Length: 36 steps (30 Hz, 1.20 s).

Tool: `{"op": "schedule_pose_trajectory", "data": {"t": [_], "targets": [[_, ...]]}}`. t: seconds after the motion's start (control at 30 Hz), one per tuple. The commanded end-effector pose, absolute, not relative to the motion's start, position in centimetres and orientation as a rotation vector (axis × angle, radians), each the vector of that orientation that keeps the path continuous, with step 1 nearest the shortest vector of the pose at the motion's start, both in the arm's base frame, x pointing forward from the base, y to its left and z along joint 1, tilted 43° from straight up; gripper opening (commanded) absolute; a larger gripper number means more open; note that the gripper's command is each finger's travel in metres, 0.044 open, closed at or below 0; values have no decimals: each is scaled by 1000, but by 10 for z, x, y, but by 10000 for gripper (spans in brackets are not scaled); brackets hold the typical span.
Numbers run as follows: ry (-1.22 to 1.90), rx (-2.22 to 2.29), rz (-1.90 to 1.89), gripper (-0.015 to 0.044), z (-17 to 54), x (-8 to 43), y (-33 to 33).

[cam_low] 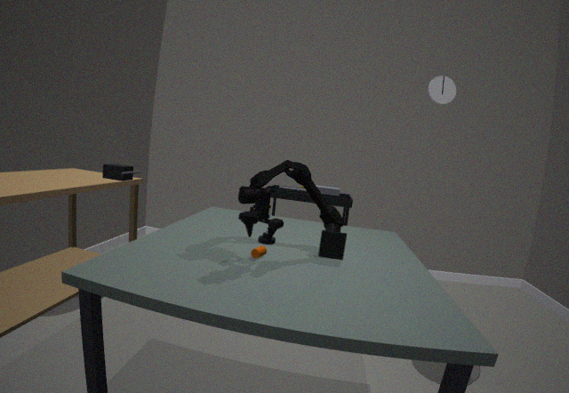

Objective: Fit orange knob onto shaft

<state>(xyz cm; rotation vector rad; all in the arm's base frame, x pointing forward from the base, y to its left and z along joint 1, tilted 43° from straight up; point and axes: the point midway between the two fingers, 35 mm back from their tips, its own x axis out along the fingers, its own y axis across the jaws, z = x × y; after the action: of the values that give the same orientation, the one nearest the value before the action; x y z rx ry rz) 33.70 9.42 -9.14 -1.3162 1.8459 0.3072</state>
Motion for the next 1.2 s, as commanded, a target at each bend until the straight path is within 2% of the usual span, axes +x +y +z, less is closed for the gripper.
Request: {"op": "schedule_pose_trajectory", "data": {"t": [0.0, 1.17], "targets": [[1844, -1329, 338, 440, -91, 338, 96], [1845, -1331, 335, 440, -140, 332, 51]]}}
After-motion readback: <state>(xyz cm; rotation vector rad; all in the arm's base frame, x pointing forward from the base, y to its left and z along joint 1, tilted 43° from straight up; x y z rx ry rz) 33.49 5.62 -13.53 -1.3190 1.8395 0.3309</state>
